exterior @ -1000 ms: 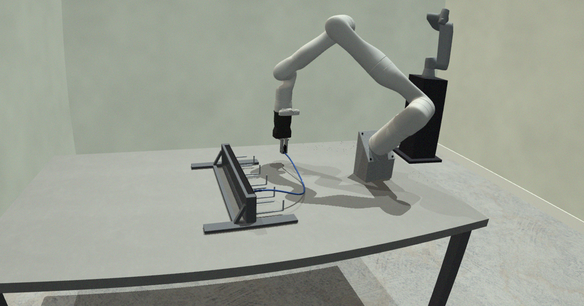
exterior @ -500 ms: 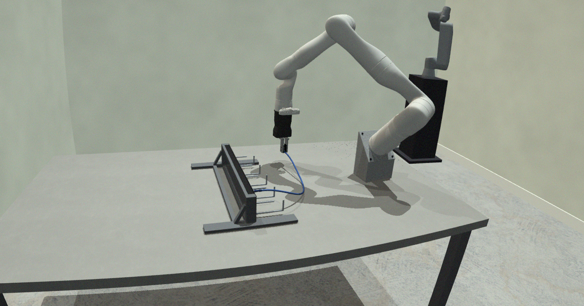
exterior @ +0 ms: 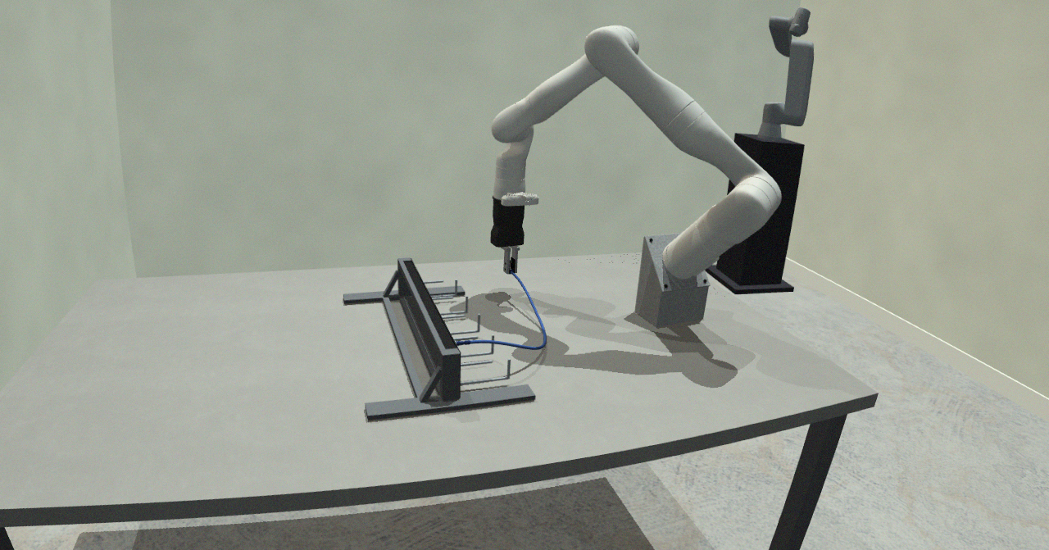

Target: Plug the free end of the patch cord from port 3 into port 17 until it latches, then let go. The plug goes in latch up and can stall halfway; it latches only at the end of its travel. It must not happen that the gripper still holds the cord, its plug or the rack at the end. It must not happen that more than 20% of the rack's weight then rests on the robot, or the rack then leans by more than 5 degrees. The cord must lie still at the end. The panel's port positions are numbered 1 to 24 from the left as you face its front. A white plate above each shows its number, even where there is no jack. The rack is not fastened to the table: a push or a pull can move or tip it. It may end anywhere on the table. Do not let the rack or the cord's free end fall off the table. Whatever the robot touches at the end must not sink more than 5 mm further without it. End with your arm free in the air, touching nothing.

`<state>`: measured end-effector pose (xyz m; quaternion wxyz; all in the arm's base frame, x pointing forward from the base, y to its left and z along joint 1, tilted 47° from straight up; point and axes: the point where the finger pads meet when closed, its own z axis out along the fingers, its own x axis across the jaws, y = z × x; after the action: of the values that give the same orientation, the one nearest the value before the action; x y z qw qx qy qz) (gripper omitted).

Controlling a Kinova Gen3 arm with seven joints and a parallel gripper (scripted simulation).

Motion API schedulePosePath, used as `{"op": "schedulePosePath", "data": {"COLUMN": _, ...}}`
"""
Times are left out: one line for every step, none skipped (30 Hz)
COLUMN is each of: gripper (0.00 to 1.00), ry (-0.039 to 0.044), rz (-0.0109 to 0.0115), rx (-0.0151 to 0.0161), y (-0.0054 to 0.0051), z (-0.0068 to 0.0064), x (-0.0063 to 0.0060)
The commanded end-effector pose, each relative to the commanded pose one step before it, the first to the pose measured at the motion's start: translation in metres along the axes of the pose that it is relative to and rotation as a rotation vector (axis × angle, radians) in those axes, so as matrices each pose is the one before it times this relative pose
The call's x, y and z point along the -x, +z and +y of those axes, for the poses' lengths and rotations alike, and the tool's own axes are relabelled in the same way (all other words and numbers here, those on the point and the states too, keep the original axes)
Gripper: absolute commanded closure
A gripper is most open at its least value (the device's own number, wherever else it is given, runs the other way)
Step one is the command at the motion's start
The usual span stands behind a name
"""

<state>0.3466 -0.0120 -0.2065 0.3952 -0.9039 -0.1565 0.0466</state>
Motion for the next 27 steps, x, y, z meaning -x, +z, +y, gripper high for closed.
{"op": "schedulePosePath", "data": {"gripper": 1.00, "ry": 0.00130, "rz": -0.00042, "rx": 0.00605, "y": -0.00410, "z": 0.00333, "x": 0.00142}}
{"op": "schedulePosePath", "data": {"gripper": 1.00, "ry": 0.00042, "rz": 0.00007, "rx": -0.00005, "y": -0.00003, "z": 0.00001, "x": -0.00001}}
{"op": "schedulePosePath", "data": {"gripper": 1.00, "ry": 0.00041, "rz": 0.00008, "rx": -0.00005, "y": -0.00003, "z": 0.00000, "x": -0.00002}}
{"op": "schedulePosePath", "data": {"gripper": 1.00, "ry": 0.00041, "rz": 0.00008, "rx": -0.00005, "y": -0.00003, "z": 0.00000, "x": -0.00002}}
{"op": "schedulePosePath", "data": {"gripper": 1.00, "ry": 0.00041, "rz": 0.00008, "rx": -0.00006, "y": -0.00002, "z": 0.00000, "x": -0.00002}}
{"op": "schedulePosePath", "data": {"gripper": 1.00, "ry": 0.00040, "rz": 0.00009, "rx": -0.00006, "y": -0.00002, "z": 0.00000, "x": -0.00003}}
{"op": "schedulePosePath", "data": {"gripper": 1.00, "ry": 0.00040, "rz": 0.00009, "rx": -0.00006, "y": -0.00002, "z": -0.00001, "x": -0.00003}}
{"op": "schedulePosePath", "data": {"gripper": 1.00, "ry": 0.00040, "rz": 0.00009, "rx": -0.00007, "y": -0.00002, "z": -0.00001, "x": -0.00003}}
{"op": "schedulePosePath", "data": {"gripper": 1.00, "ry": 0.00000, "rz": 0.00000, "rx": 0.00000, "y": 0.00000, "z": 0.00000, "x": 0.00000}}
{"op": "schedulePosePath", "data": {"gripper": 1.00, "ry": 0.00000, "rz": 0.00000, "rx": 0.00000, "y": 0.00000, "z": 0.00000, "x": 0.00000}}
{"op": "schedulePosePath", "data": {"gripper": 1.00, "ry": 0.00041, "rz": 0.00006, "rx": -0.00013, "y": 0.00000, "z": -0.00004, "x": -0.00001}}
{"op": "schedulePosePath", "data": {"gripper": 1.00, "ry": 0.00038, "rz": 0.00012, "rx": -0.00004, "y": -0.00002, "z": 0.00000, "x": -0.00005}}
{"op": "schedulePosePath", "data": {"gripper": 1.00, "ry": 0.00037, "rz": 0.00012, "rx": -0.00004, "y": -0.00002, "z": 0.00000, "x": -0.00005}}
{"op": "schedulePosePath", "data": {"gripper": 1.00, "ry": 0.00038, "rz": 0.00011, "rx": -0.00006, "y": -0.00001, "z": -0.00001, "x": -0.00004}}
{"op": "schedulePosePath", "data": {"gripper": 1.00, "ry": 0.00038, "rz": 0.00011, "rx": -0.00007, "y": -0.00001, "z": -0.00001, "x": -0.00004}}
{"op": "schedulePosePath", "data": {"gripper": 1.00, "ry": 0.00038, "rz": 0.00010, "rx": -0.00008, "y": -0.00001, "z": -0.00002, "x": -0.00004}}
{"op": "schedulePosePath", "data": {"gripper": 1.00, "ry": 0.00038, "rz": 0.00010, "rx": -0.00008, "y": -0.00001, "z": -0.00002, "x": -0.00004}}
{"op": "schedulePosePath", "data": {"gripper": 1.00, "ry": 0.00038, "rz": 0.00011, "rx": -0.00008, "y": -0.00001, "z": -0.00002, "x": -0.00004}}
{"op": "schedulePosePath", "data": {"gripper": 1.00, "ry": 0.00038, "rz": 0.00011, "rx": -0.00007, "y": -0.00001, "z": -0.00002, "x": -0.00004}}
{"op": "schedulePosePath", "data": {"gripper": 1.00, "ry": 0.00038, "rz": 0.00011, "rx": -0.00007, "y": -0.00001, "z": -0.00002, "x": -0.00004}}
{"op": "schedulePosePath", "data": {"gripper": 1.00, "ry": 0.00038, "rz": 0.00011, "rx": -0.00007, "y": -0.00001, "z": -0.00002, "x": -0.00005}}
{"op": "schedulePosePath", "data": {"gripper": 1.00, "ry": 0.00038, "rz": 0.00011, "rx": -0.00007, "y": -0.00001, "z": -0.00002, "x": -0.00005}}
{"op": "schedulePosePath", "data": {"gripper": 1.00, "ry": 0.00038, "rz": 0.00012, "rx": -0.00007, "y": 0.00000, "z": -0.00002, "x": -0.00005}}
{"op": "schedulePosePath", "data": {"gripper": 1.00, "ry": 0.00037, "rz": 0.00012, "rx": -0.00007, "y": 0.00000, "z": -0.00002, "x": -0.00005}}
{"op": "schedulePosePath", "data": {"gripper": 1.00, "ry": 0.00037, "rz": 0.00012, "rx": -0.00007, "y": 0.00000, "z": -0.00002, "x": -0.00005}}
{"op": "schedulePosePath", "data": {"gripper": 1.00, "ry": 0.00000, "rz": 0.00000, "rx": 0.00000, "y": 0.00000, "z": 0.00000, "x": 0.00000}}
{"op": "schedulePosePath", "data": {"gripper": 1.00, "ry": 0.00000, "rz": 0.00000, "rx": 0.00000, "y": 0.00000, "z": 0.00000, "x": 0.00000}}
